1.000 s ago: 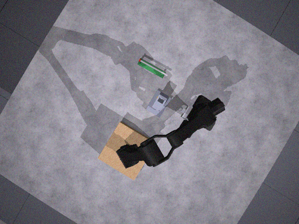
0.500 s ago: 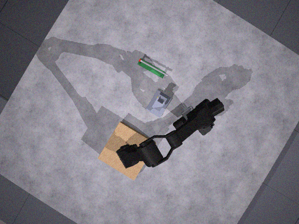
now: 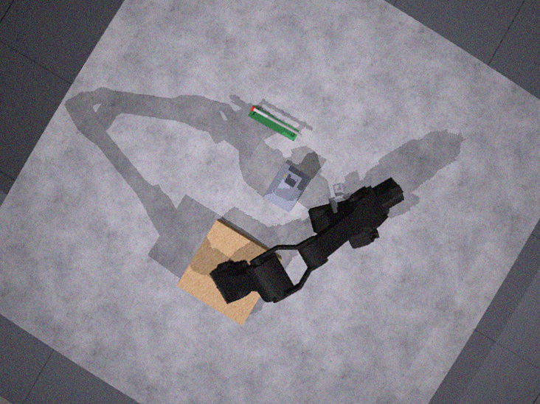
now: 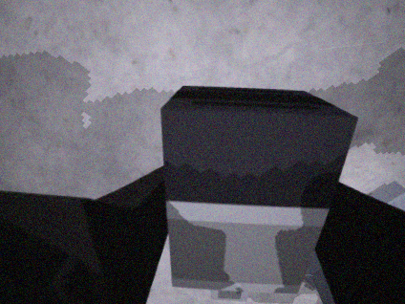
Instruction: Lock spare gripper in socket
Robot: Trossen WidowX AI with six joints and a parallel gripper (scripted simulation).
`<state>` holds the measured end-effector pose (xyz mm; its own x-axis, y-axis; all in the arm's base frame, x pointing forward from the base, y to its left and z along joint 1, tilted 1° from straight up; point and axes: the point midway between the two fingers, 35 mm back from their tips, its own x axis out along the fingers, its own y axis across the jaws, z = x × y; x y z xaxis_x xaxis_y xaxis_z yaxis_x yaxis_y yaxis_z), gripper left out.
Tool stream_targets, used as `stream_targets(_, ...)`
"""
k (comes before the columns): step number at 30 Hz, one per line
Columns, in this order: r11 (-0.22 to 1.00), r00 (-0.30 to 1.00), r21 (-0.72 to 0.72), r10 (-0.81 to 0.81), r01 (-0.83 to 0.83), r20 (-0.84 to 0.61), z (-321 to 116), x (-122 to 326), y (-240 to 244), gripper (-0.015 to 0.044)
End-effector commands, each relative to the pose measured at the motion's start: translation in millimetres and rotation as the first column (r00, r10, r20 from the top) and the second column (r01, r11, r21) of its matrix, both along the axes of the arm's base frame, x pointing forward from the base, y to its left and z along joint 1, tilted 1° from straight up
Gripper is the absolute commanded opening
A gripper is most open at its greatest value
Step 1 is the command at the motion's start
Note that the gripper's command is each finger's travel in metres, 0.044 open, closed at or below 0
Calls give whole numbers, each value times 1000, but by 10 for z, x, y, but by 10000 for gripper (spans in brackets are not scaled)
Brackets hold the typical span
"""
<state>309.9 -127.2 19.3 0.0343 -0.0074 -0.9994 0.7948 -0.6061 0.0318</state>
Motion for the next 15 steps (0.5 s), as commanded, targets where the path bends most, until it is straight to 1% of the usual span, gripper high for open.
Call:
stream_targets(1,996,996,1,-90,90,6,12,1,2,0)
stream_targets(8,966,966,8,-260,260,7,15,-14,9,0)
stream_targets(15,906,906,15,-422,422,6,18,-28,16,0)
